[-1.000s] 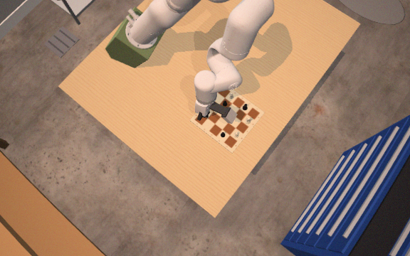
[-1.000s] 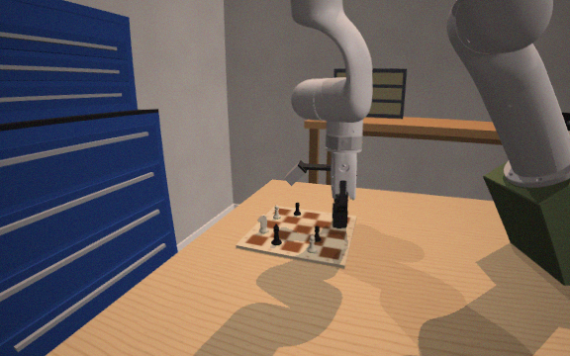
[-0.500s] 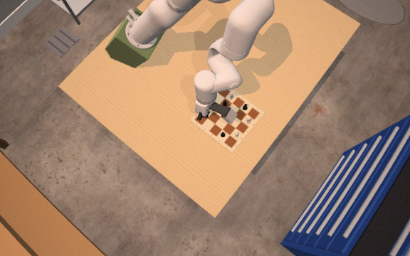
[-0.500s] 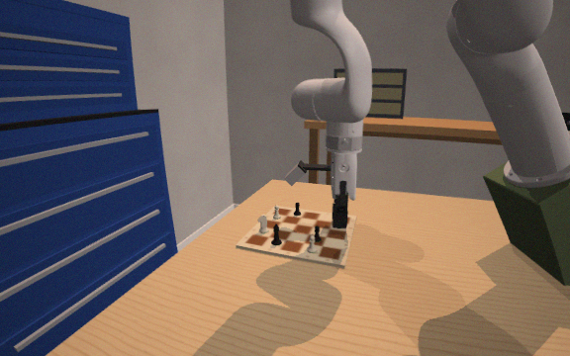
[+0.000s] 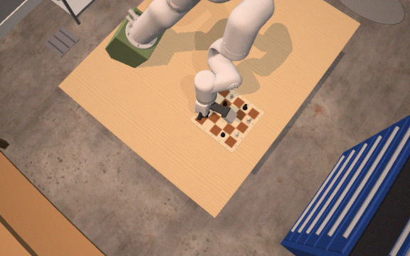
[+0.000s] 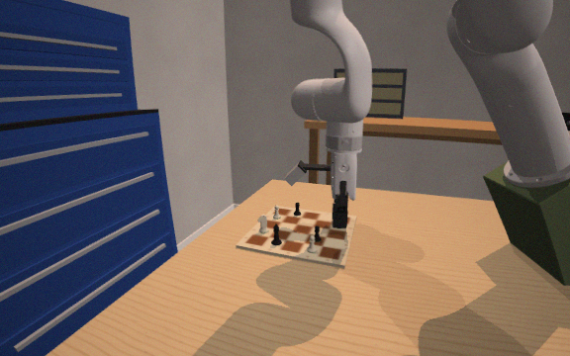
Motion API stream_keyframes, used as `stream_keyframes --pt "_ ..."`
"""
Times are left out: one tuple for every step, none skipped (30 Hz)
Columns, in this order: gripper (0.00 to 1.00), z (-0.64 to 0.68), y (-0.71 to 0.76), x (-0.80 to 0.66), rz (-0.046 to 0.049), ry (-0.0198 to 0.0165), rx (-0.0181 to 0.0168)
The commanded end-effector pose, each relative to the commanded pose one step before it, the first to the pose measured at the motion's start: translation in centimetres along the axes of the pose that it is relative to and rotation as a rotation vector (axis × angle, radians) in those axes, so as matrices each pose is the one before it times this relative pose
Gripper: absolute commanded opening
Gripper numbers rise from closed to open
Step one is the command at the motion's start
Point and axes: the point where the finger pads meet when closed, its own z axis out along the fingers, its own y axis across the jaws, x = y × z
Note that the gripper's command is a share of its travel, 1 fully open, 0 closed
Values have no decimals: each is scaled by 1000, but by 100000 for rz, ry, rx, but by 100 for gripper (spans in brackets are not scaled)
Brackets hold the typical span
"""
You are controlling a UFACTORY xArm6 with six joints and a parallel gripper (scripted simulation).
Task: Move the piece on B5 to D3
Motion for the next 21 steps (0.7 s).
stream_keyframes --pt "37 -31 24 61 -11 129 -74" --pt "37 0 0 0 0 0 0" --pt "37 0 0 0 0 0 0" --pt "37 0 0 0 0 0 0" --pt "37 0 0 0 0 0 0" --pt "37 0 0 0 0 0 0" --pt "0 0 0 0 0 0 0" --pt "0 0 0 0 0 0 0" --pt "0 0 0 0 0 0 0" --pt "0 0 0 0 0 0 0" --pt "0 0 0 0 0 0 0" --pt "0 0 0 0 0 0 0" --pt "0 0 0 0 0 0 0" --pt "0 0 0 0 0 0 0" --pt "0 0 0 0 0 0 0" --pt "0 0 0 0 0 0 0" --pt "0 0 0 0 0 0 0" --pt "0 0 0 0 0 0 0" --pt "0 0 0 0 0 0 0" --pt "0 0 0 0 0 0 0" --pt "0 0 0 0 0 0 0"
